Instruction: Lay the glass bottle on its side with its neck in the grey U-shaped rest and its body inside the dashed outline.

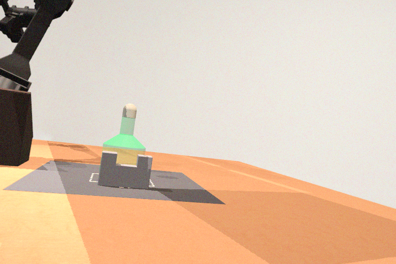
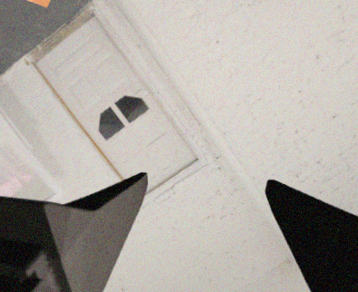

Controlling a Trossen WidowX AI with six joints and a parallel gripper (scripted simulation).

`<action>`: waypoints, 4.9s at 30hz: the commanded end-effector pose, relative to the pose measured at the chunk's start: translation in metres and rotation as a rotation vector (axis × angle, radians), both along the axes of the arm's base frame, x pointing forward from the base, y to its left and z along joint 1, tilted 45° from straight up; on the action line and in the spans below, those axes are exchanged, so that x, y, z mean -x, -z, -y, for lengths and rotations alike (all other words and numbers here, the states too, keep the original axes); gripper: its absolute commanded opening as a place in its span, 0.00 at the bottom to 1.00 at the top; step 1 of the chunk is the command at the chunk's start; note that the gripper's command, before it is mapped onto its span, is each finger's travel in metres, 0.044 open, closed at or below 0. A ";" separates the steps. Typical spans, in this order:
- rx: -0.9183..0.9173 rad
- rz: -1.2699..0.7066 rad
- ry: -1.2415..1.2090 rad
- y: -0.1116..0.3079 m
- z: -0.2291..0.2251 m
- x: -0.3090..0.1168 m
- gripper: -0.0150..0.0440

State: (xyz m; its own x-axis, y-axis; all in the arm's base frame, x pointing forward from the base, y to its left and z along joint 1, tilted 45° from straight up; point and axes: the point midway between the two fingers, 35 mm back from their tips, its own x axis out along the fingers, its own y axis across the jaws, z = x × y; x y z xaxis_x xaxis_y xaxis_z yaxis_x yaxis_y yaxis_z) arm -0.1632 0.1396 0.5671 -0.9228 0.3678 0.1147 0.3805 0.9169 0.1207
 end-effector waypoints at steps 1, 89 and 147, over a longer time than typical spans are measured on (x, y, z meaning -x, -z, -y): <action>0.005 -0.003 0.006 0.000 -0.001 -0.001 0.98; 1.643 -3.169 0.832 0.503 0.212 -0.423 1.00; 1.640 -3.176 0.823 0.527 0.239 -0.418 0.46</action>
State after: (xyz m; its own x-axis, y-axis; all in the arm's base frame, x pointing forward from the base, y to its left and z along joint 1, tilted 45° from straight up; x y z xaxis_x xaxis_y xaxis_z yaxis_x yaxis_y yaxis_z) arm 0.2553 -0.0949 0.0422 0.1183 0.6929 -0.7112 -0.9822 0.1867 0.0185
